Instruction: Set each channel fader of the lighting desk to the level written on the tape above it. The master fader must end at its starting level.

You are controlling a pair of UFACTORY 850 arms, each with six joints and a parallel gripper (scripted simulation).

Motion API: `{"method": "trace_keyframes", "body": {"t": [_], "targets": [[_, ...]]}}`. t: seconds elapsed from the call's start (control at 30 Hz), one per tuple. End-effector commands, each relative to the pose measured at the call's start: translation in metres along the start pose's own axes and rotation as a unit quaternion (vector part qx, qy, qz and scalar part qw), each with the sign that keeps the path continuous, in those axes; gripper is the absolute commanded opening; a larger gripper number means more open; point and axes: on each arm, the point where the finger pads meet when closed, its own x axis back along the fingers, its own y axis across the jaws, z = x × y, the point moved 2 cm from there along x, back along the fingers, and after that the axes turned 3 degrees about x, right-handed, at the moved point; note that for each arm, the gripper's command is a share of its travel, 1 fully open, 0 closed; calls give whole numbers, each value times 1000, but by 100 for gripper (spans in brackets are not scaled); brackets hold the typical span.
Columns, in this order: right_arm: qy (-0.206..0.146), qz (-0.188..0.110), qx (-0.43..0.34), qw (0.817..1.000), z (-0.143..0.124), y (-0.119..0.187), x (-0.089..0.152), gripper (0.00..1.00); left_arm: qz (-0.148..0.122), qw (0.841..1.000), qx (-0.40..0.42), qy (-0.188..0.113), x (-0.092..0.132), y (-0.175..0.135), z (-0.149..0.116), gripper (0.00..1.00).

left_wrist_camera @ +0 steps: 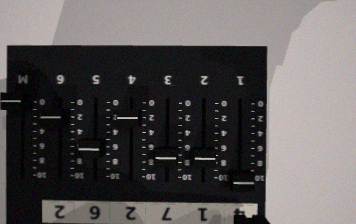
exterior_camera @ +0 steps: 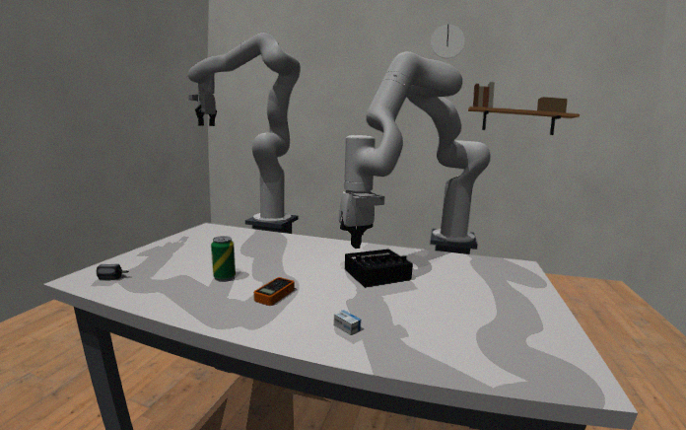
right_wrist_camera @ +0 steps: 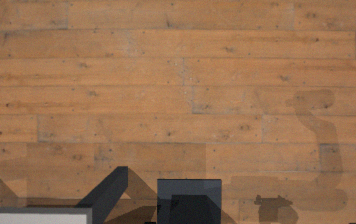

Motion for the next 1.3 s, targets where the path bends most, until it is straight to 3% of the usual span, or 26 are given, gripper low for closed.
{"method": "trace_keyframes", "body": {"t": [0.0, 1.27], "targets": [[1, 0, 0, 1000, 0, 0, 1, 100, -1, 1000, 0, 0, -3, 1, 0, 0], [1, 0, 0, 1000, 0, 0, 1, 100, -1, 1000, 0, 0, -15, 2, 0, 0]]}}
